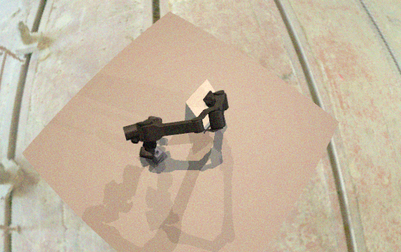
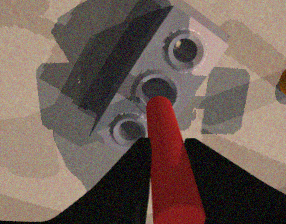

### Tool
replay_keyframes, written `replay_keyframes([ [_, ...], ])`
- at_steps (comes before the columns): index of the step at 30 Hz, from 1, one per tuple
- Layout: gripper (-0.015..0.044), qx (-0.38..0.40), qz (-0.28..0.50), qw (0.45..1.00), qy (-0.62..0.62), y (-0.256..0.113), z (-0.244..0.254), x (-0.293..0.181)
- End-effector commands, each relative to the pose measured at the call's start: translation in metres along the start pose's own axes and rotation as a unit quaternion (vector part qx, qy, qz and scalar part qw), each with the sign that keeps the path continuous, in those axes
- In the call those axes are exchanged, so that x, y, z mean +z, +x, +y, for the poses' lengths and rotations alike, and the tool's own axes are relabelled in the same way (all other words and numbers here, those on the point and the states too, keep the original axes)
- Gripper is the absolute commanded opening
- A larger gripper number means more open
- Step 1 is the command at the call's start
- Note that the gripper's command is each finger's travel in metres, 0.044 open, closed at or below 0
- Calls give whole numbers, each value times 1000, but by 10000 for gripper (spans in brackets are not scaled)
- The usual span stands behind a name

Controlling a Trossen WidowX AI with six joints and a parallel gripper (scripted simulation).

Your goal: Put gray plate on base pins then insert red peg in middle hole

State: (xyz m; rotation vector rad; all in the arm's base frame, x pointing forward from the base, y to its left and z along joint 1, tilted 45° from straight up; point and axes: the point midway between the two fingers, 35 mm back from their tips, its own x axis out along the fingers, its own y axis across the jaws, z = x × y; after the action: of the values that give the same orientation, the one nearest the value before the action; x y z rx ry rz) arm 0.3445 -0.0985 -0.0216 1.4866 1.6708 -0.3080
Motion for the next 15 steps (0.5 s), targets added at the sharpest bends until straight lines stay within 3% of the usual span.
replay_keyframes([
  [1,0,0,-2,1000,-4,-1,1,3],
  [15,0,0,-2,1000,-4,-1,2,5],
])
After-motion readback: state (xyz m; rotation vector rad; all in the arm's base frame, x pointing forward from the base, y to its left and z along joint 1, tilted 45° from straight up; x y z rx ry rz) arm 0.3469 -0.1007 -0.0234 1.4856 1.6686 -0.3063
